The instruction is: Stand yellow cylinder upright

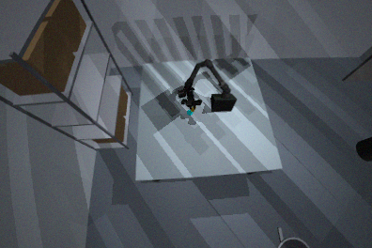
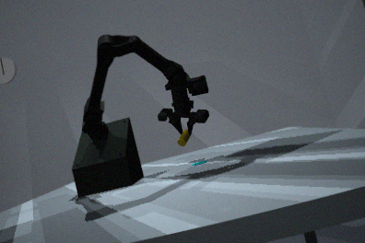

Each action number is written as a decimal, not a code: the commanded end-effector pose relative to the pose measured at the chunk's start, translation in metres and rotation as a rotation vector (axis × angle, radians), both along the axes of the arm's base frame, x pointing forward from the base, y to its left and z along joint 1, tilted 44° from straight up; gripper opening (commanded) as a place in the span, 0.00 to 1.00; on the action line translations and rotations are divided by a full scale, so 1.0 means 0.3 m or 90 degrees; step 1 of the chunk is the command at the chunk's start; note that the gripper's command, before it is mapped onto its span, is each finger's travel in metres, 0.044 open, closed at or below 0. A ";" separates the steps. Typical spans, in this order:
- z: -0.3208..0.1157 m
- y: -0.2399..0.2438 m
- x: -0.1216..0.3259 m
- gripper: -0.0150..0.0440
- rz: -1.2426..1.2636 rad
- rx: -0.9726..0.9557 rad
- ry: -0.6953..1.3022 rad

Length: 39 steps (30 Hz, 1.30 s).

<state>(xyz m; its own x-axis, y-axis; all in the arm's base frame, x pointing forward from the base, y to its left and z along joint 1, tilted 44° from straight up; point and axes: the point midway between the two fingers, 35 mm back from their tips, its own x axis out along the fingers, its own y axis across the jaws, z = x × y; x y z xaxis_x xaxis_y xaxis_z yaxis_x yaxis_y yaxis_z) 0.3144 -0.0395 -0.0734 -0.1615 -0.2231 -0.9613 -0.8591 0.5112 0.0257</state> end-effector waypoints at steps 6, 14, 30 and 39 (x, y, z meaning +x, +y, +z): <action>-0.005 0.002 -0.003 0.43 0.004 0.044 -0.010; -0.008 0.001 -0.005 0.43 0.005 0.081 -0.020; -0.010 0.000 -0.007 0.43 0.010 0.152 -0.048; -0.008 -0.001 -0.006 0.43 0.014 0.191 -0.067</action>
